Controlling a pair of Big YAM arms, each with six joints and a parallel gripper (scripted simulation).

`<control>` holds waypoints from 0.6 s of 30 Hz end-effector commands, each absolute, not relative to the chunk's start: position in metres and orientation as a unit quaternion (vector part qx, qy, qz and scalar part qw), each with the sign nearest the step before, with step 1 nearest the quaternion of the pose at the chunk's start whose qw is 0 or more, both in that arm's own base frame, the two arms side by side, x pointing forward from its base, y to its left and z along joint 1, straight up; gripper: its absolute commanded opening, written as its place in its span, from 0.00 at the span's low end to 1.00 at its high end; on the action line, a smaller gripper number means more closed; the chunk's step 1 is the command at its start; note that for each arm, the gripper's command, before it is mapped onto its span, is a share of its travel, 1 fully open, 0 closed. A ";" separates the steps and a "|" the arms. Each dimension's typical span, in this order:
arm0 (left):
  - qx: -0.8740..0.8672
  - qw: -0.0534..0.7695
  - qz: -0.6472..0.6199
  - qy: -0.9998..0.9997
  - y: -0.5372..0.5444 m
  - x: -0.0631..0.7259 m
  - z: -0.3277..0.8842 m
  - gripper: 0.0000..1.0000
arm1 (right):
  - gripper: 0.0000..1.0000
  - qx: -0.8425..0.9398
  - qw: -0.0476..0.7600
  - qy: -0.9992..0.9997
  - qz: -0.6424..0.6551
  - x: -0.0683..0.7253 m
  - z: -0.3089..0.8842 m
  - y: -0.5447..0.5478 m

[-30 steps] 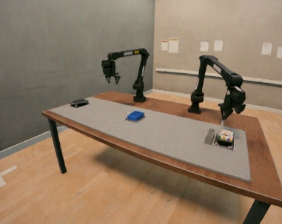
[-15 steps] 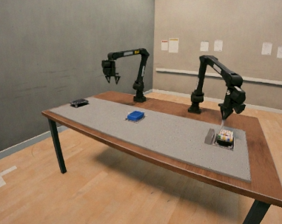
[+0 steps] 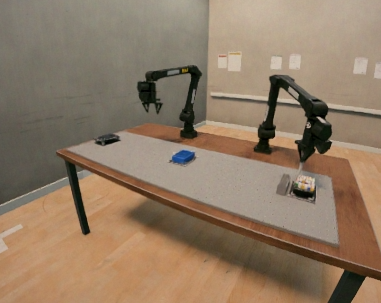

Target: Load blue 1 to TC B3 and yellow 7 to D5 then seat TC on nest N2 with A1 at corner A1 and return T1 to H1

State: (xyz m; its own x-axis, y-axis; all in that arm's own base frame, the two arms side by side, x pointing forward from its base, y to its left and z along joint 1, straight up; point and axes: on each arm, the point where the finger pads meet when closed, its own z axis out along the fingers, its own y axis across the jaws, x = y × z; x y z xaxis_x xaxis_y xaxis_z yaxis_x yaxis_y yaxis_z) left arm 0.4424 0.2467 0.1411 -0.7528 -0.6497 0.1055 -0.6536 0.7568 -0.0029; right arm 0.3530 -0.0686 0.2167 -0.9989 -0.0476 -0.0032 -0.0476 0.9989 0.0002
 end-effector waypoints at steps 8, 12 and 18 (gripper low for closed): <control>0.351 0.064 0.022 -0.934 0.252 0.434 0.129 0.11 | 1.00 -0.017 0.018 1.000 -0.004 0.361 0.229 -0.070; 0.351 0.064 0.022 -0.934 0.252 0.434 0.130 0.11 | 1.00 -0.017 0.018 1.000 -0.004 0.361 0.229 -0.070; 0.351 0.066 0.022 -0.934 0.251 0.433 0.130 0.11 | 1.00 -0.017 0.018 1.000 -0.004 0.361 0.229 -0.070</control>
State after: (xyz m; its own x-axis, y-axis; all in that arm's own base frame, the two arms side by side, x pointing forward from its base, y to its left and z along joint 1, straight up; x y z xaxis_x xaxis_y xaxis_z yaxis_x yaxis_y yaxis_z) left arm 0.4424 0.2467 0.1410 -0.7528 -0.6497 0.1057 -0.6536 0.7568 -0.0028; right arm 0.3530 -0.0686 0.2167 -0.9989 -0.0476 -0.0032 -0.0476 0.9989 0.0002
